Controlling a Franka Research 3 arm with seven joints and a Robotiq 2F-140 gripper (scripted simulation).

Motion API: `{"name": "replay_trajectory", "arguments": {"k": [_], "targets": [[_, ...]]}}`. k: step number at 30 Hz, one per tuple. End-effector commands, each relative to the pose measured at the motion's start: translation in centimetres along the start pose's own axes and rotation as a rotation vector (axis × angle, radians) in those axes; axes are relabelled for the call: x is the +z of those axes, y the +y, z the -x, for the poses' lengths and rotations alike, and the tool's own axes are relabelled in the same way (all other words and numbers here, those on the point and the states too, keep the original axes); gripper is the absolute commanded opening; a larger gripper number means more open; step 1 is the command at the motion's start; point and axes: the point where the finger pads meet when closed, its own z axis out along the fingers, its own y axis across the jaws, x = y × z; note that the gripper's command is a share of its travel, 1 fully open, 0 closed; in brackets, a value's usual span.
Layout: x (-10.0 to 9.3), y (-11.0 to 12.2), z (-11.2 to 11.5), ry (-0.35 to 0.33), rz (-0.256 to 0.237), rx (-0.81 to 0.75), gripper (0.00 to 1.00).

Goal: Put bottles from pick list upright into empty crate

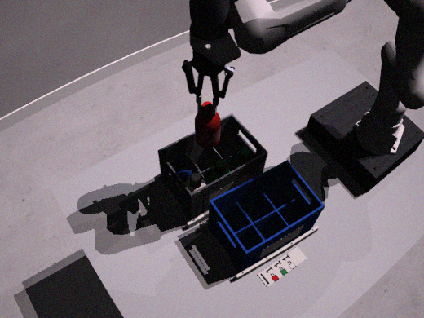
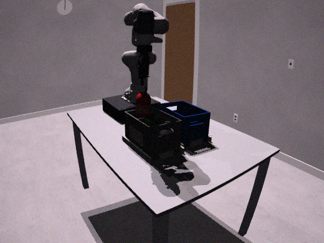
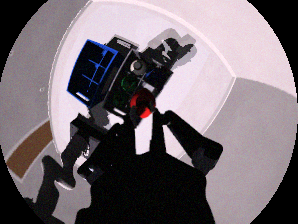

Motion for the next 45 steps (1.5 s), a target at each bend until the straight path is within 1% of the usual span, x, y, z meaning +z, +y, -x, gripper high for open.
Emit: {"name": "replay_trajectory", "arguments": {"k": [1, 7, 9, 24, 26, 41, 45], "targets": [[-0.8, 0.3, -0.3, 0.007, 0.013, -0.005, 0.00], [-0.8, -0.9, -0.7, 0.007, 0.013, -0.005, 0.00], [-0.8, -0.9, -0.7, 0.007, 0.013, -0.005, 0.00], [-0.7, -3.7, -1.6, 0.007, 0.013, -0.005, 0.00], [-0.7, -3.7, -1.6, 0.007, 0.013, -0.005, 0.00], [-0.7, -6.6, -2.5, 0.007, 0.013, -0.005, 0.00], [-0.7, -7.0, -2.6, 0.007, 0.013, -0.005, 0.00]]}}
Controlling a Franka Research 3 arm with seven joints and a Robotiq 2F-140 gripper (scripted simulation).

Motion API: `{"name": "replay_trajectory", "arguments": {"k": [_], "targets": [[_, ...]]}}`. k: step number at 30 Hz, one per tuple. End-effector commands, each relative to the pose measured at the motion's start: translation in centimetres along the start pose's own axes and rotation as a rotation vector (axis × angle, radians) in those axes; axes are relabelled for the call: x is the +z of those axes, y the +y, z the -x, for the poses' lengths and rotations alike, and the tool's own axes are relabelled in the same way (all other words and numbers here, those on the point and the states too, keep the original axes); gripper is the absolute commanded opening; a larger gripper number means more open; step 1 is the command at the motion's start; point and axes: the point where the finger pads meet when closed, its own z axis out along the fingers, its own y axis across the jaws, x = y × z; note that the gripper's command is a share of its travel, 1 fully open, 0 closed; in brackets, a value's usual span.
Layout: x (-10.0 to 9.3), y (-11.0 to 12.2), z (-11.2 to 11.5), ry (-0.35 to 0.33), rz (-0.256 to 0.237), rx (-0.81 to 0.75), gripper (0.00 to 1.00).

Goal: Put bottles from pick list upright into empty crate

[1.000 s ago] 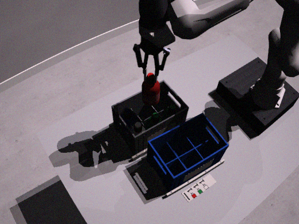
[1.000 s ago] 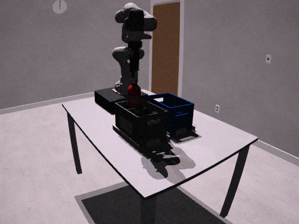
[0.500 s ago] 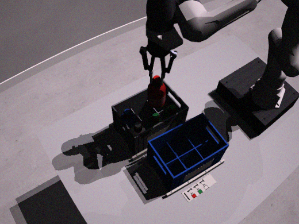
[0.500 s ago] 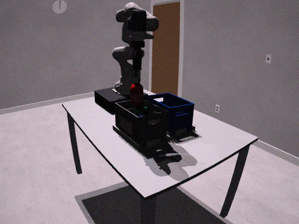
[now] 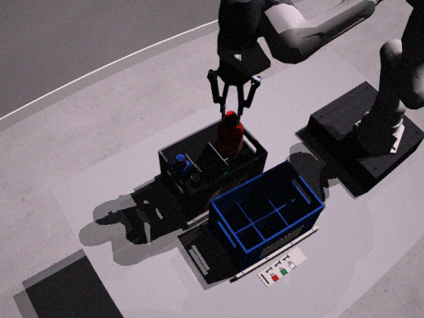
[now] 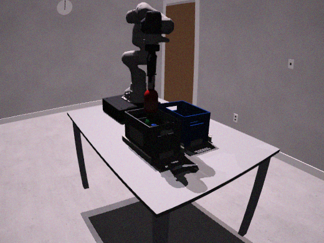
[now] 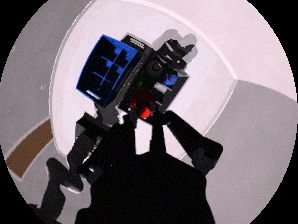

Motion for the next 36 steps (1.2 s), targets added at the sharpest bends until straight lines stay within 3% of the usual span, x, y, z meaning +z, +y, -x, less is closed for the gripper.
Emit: {"name": "replay_trajectory", "arguments": {"k": [1, 36], "targets": [[-0.6, -0.2, -0.6, 0.009, 0.016, 0.012, 0.00], [-0.5, -6.1, -2.6, 0.009, 0.016, 0.012, 0.00]]}}
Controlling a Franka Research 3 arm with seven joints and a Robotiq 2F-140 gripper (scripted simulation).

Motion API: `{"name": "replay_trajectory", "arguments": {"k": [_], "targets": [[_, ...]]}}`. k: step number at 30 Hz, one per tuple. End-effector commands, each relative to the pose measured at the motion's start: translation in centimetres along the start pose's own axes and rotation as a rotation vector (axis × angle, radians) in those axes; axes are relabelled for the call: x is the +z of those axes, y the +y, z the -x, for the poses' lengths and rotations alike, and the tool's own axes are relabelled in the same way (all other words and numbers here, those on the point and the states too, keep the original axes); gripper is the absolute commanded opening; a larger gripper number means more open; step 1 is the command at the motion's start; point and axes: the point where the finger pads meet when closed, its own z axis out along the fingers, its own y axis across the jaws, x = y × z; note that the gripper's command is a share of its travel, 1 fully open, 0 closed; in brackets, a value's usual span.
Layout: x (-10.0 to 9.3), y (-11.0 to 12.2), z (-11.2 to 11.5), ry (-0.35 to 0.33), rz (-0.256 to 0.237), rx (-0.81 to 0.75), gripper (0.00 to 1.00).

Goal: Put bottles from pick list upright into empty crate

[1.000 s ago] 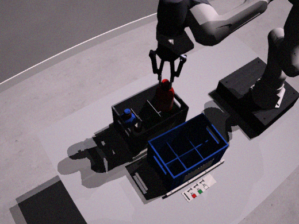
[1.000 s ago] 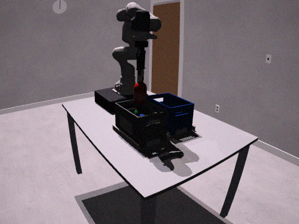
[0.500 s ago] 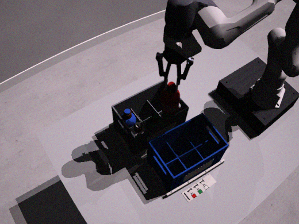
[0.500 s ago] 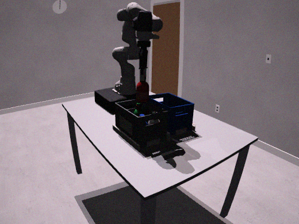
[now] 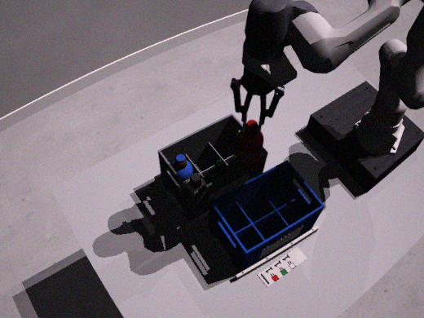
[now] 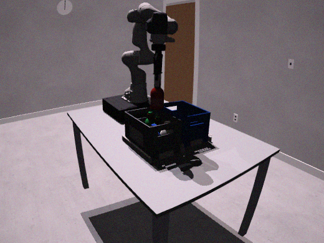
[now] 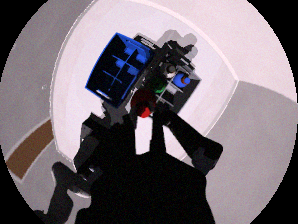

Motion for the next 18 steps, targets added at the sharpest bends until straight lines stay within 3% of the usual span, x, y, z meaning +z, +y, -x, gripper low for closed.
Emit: {"name": "replay_trajectory", "arguments": {"k": [1, 18], "targets": [[-0.5, -0.4, -0.6, 0.009, 0.014, 0.013, 0.00], [-0.5, -3.2, -1.6, 0.009, 0.014, 0.013, 0.00]]}}
